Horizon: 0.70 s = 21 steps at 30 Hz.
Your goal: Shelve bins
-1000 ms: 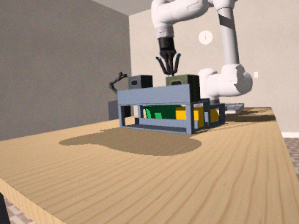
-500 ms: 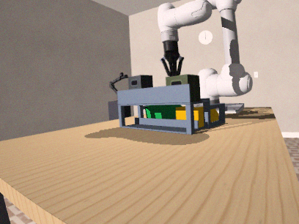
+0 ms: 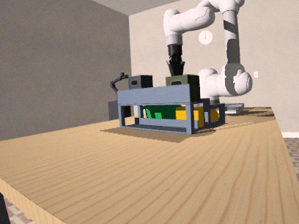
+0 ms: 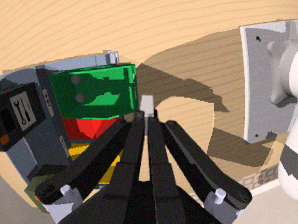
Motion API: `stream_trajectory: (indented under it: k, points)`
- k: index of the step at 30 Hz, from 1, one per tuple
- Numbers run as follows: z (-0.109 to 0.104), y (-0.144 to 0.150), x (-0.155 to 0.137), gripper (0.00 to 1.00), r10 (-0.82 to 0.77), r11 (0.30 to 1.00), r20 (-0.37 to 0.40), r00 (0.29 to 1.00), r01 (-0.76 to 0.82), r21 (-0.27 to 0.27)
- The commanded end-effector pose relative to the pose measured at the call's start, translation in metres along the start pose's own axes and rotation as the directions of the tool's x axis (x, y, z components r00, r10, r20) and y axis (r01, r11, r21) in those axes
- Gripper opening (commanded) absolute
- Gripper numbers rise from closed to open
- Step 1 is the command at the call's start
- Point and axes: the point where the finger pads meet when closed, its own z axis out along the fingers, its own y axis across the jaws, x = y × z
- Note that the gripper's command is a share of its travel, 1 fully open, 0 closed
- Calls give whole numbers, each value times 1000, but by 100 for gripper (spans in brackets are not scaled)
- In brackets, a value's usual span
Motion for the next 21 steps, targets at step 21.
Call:
stream_trajectory:
  k: [21]
  points:
    - [5, 5, 3, 10, -85, 996, 15, 996, 85, 20]
